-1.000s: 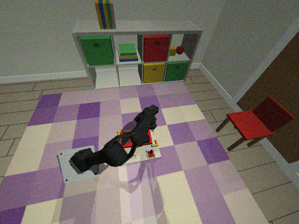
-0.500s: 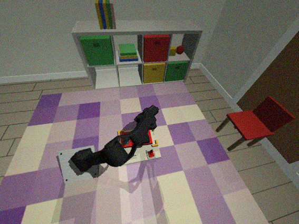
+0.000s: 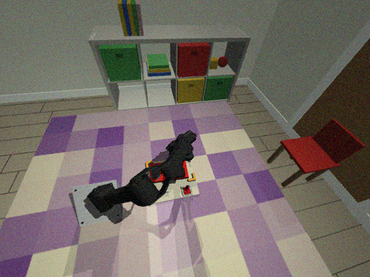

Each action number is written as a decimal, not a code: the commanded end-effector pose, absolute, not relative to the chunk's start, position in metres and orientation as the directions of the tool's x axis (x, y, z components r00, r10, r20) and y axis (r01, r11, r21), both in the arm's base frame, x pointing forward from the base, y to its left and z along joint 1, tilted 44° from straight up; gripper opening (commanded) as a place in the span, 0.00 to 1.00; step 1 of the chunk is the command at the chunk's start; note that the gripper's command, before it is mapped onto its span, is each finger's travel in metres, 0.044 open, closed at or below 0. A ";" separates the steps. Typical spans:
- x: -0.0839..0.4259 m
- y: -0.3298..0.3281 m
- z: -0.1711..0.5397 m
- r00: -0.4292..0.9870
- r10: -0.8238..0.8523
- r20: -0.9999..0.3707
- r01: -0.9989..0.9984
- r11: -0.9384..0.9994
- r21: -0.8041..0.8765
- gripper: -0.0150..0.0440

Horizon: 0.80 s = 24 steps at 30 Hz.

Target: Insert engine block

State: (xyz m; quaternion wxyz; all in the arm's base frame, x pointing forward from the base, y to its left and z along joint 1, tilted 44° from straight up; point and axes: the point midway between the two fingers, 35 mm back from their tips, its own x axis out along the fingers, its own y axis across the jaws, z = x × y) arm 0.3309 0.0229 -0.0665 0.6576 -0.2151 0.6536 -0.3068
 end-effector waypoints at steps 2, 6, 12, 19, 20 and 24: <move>0.331 0.023 -0.066 -0.043 -0.685 -0.728 0.122 0.719 -0.684 0.61; 0.331 0.023 -0.066 -0.043 -0.685 -0.728 0.122 0.719 -0.684 0.79; 0.331 0.023 -0.066 -0.043 -0.685 -0.728 0.122 0.719 -0.684 1.00; 0.331 0.023 -0.066 -0.043 -0.685 -0.728 0.122 0.719 -0.684 1.00; 0.331 0.023 -0.066 -0.043 -0.685 -0.728 0.122 0.719 -0.684 1.00; 0.333 0.030 -0.058 -0.041 -0.686 -0.727 0.117 0.719 -0.685 1.00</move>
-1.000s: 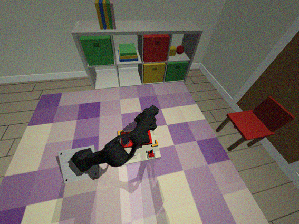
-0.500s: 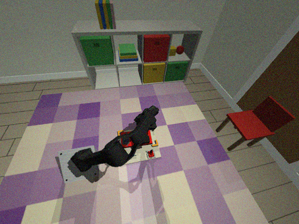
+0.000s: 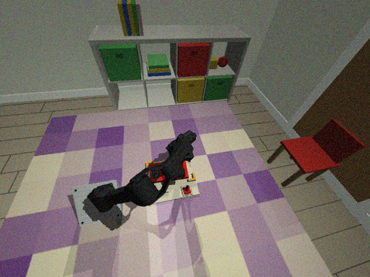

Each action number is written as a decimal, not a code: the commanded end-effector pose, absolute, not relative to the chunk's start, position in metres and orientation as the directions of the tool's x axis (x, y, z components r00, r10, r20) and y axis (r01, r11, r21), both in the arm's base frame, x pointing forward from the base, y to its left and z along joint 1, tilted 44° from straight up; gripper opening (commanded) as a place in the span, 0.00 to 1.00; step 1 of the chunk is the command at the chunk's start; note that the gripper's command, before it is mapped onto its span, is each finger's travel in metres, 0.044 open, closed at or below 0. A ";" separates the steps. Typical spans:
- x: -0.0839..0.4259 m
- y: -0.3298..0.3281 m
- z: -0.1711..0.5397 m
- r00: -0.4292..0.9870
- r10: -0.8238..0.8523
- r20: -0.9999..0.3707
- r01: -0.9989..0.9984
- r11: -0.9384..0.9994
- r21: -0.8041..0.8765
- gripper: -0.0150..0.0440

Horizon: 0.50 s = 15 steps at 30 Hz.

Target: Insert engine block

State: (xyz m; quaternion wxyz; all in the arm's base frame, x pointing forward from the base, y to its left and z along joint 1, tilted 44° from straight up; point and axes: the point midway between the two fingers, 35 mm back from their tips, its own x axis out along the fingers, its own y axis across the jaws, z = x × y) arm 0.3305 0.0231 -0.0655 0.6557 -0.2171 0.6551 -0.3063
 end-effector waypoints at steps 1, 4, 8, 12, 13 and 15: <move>0.333 0.032 -0.055 -0.040 -0.686 -0.726 0.116 0.719 -0.686 1.00; 0.333 0.032 -0.055 -0.040 -0.686 -0.726 0.116 0.719 -0.686 1.00; 0.333 0.032 -0.055 -0.040 -0.686 -0.726 0.116 0.719 -0.686 0.91; 0.333 0.032 -0.055 -0.040 -0.686 -0.726 0.116 0.719 -0.686 0.73; 0.333 0.032 -0.055 -0.040 -0.686 -0.726 0.116 0.719 -0.686 0.69; 0.333 0.032 -0.055 -0.040 -0.686 -0.726 0.116 0.719 -0.686 0.60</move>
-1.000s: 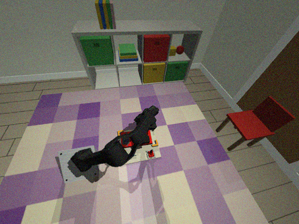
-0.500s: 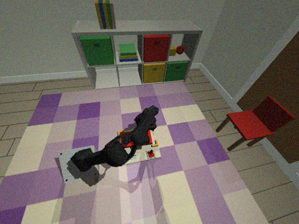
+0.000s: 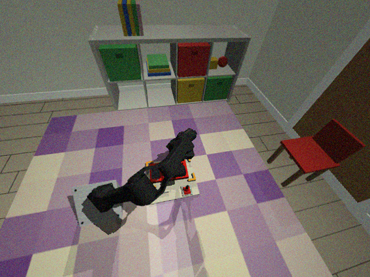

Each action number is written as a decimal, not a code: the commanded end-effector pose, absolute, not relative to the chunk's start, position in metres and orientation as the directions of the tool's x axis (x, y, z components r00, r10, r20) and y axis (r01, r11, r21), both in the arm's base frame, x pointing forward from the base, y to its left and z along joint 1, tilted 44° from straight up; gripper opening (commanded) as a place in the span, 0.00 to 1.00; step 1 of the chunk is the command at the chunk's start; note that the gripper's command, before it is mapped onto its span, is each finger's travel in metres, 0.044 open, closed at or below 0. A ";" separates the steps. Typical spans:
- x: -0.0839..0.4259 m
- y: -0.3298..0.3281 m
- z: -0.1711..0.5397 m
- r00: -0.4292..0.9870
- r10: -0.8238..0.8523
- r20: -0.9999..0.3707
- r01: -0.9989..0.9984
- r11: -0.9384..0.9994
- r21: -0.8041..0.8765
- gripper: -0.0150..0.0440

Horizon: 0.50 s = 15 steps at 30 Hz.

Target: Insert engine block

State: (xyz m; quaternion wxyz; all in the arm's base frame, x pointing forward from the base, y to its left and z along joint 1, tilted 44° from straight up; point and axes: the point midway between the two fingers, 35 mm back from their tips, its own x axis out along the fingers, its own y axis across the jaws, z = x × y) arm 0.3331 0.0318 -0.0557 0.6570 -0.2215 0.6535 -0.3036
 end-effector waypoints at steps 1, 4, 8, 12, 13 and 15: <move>0.333 0.032 -0.055 -0.040 -0.686 -0.726 0.116 0.719 -0.686 0.56; 0.333 0.032 -0.055 -0.040 -0.686 -0.726 0.116 0.719 -0.686 0.42; 0.333 0.032 -0.055 -0.040 -0.686 -0.726 0.116 0.719 -0.686 0.25; 0.333 0.032 -0.055 -0.040 -0.686 -0.726 0.116 0.719 -0.686 0.25; 0.333 0.032 -0.055 -0.040 -0.686 -0.726 0.116 0.719 -0.686 0.25; 0.333 0.032 -0.055 -0.040 -0.686 -0.726 0.116 0.719 -0.686 0.25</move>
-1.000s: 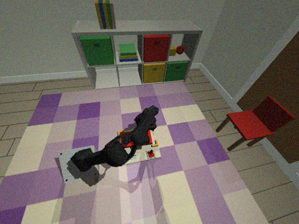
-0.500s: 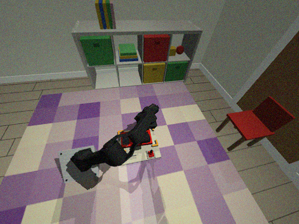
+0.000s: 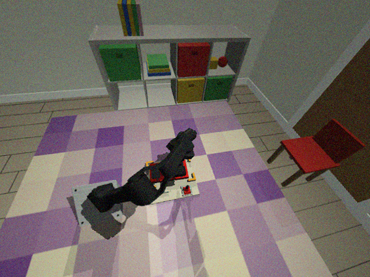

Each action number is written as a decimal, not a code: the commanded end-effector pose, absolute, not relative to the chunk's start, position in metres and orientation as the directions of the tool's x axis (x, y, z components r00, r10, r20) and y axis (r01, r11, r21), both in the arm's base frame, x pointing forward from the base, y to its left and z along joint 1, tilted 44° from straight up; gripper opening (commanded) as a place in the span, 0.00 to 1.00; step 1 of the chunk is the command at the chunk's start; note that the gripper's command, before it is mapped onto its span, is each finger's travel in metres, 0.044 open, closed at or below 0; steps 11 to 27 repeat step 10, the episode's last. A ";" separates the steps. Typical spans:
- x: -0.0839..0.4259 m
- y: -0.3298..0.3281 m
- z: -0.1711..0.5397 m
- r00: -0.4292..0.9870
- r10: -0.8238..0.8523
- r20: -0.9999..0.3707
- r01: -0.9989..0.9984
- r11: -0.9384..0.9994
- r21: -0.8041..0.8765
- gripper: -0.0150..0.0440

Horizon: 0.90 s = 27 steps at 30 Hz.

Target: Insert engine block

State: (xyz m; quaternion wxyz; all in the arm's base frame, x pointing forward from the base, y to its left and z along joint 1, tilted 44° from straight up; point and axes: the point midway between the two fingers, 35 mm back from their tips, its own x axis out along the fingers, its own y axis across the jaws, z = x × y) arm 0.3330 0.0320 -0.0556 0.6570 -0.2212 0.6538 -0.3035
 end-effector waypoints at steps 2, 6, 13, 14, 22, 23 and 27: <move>0.333 0.032 -0.055 -0.040 -0.686 -0.726 0.116 0.719 -0.686 0.25; 0.333 0.032 -0.055 -0.040 -0.686 -0.726 0.116 0.719 -0.686 0.25; 0.333 0.032 -0.055 -0.040 -0.686 -0.726 0.116 0.719 -0.686 0.25; 0.333 0.032 -0.055 -0.040 -0.686 -0.726 0.116 0.719 -0.686 0.25; 0.333 0.032 -0.055 -0.040 -0.686 -0.726 0.116 0.719 -0.686 0.25; 0.333 0.032 -0.055 -0.040 -0.686 -0.726 0.116 0.719 -0.686 0.25; 0.333 0.032 -0.055 -0.040 -0.686 -0.726 0.116 0.719 -0.686 0.25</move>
